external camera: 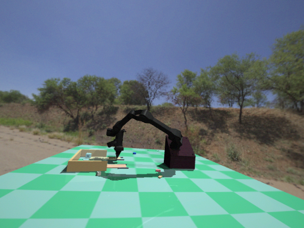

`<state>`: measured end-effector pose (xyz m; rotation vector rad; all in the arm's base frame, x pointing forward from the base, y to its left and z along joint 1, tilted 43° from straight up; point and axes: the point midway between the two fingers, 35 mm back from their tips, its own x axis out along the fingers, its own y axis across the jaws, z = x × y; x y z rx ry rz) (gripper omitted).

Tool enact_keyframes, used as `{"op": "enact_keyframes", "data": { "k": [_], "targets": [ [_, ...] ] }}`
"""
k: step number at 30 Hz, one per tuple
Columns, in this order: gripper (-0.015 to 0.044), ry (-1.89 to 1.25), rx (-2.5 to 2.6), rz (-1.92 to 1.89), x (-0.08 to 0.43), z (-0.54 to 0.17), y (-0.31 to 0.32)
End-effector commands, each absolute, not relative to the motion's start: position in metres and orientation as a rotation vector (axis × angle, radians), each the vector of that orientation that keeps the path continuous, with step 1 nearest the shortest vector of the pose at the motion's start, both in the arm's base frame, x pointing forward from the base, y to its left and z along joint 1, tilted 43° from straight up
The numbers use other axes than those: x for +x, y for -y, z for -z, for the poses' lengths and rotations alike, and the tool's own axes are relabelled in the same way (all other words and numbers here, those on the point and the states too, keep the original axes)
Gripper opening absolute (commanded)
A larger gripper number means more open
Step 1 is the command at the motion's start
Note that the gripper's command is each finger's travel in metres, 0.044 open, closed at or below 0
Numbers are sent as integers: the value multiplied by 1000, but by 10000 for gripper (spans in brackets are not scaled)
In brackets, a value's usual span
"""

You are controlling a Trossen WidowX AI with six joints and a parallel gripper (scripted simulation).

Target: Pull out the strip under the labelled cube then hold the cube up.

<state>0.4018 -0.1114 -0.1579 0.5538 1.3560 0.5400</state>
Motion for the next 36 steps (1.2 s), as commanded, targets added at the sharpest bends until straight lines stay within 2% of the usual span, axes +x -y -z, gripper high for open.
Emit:
{"op": "enact_keyframes", "data": {
  "k": [1, 36],
  "targets": [
    [0, -1354, 560, -542, 402, 159, 109],
    [0, -1353, 560, -542, 405, 162, 108]
  ]
}}
